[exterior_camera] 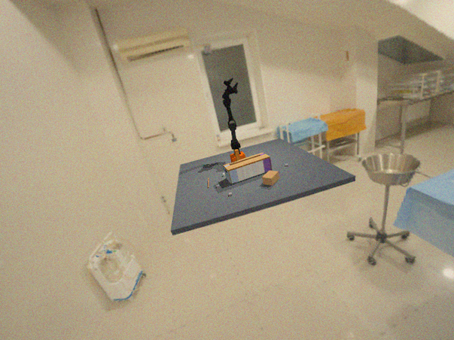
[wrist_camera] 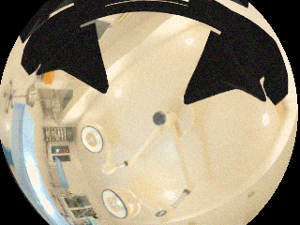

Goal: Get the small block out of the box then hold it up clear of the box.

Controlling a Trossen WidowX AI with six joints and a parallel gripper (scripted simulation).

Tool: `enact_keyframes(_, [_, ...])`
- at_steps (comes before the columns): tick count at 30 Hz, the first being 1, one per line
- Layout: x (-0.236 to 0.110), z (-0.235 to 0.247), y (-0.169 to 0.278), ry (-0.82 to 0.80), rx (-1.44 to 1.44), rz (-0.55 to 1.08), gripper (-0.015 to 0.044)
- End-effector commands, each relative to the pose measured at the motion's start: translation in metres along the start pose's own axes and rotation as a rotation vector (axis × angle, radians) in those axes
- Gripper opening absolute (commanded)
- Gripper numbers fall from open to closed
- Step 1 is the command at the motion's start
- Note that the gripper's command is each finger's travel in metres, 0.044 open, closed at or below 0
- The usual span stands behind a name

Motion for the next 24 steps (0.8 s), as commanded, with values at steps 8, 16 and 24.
enact_keyframes(8, [-0.005, 0.067, -0.024, -0.142, 0.223, -0.005, 0.04])
enact_keyframes(16, [-0.017, 0.137, -0.061, -0.322, 0.487, 0.03, 0.04])
enact_keyframes(24, [-0.043, 0.219, -0.134, -0.563, 0.808, 0.001, 0.04])
Point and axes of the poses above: the point midway between the two fingers, 35 mm back from their tips, its own x axis out along the fingers, its own z axis across the jaws, y = z × x, the point moved 3 cm from there along -x, back along the fingers, and after that the axes turned 8 degrees about x, right-handed, at the moved point
